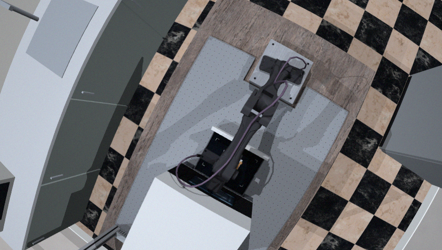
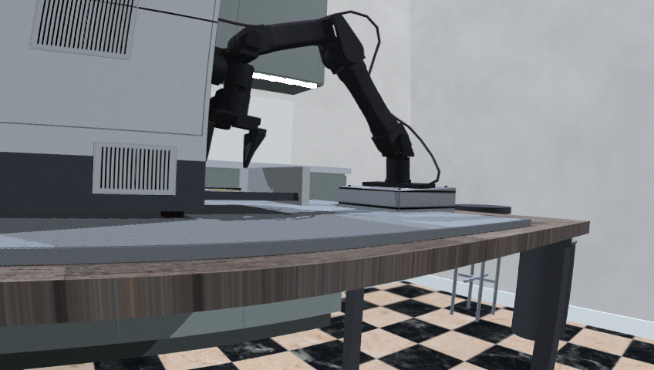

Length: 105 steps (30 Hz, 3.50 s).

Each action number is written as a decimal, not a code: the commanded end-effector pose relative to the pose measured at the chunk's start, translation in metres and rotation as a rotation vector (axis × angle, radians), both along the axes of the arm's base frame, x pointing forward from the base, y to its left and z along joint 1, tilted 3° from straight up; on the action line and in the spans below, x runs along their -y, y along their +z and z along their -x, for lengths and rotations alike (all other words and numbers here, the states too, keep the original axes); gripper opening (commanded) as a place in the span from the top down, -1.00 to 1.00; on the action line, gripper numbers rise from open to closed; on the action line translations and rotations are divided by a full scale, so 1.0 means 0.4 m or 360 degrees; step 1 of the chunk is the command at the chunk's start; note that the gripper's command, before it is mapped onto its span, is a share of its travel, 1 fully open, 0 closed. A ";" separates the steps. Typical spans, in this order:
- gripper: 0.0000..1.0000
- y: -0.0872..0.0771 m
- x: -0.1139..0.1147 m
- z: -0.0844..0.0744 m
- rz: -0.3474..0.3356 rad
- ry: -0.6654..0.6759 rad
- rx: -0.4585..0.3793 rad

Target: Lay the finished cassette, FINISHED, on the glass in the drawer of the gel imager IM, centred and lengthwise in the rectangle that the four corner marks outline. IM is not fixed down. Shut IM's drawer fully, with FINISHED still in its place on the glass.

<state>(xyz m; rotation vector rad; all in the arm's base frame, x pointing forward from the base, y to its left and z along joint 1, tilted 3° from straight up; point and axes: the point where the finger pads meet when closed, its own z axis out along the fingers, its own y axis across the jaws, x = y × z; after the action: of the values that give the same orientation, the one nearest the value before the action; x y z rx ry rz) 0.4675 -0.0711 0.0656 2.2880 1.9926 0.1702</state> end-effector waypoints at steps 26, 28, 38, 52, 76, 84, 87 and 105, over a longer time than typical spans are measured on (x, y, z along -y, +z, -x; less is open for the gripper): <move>-0.83 0.088 -0.001 0.007 0.0014 0.0008 0.0026; -0.83 0.088 -0.001 0.007 0.0014 0.0008 0.0026; -0.83 0.072 0.002 0.009 0.0006 0.0000 0.0014; -0.83 0.072 0.002 0.009 0.0006 0.0000 0.0014; -1.00 0.085 -0.002 0.044 0.0013 0.0007 0.0022; -1.00 0.097 -0.003 0.069 0.0012 0.0004 0.0017; -1.00 0.098 -0.003 0.072 0.0012 0.0004 0.0017; -1.00 0.121 -0.005 0.124 0.0009 -0.0005 0.0008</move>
<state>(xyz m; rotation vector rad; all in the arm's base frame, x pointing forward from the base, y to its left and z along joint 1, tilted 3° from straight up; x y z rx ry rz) 0.4209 -0.0635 0.1041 2.2969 2.0044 0.1534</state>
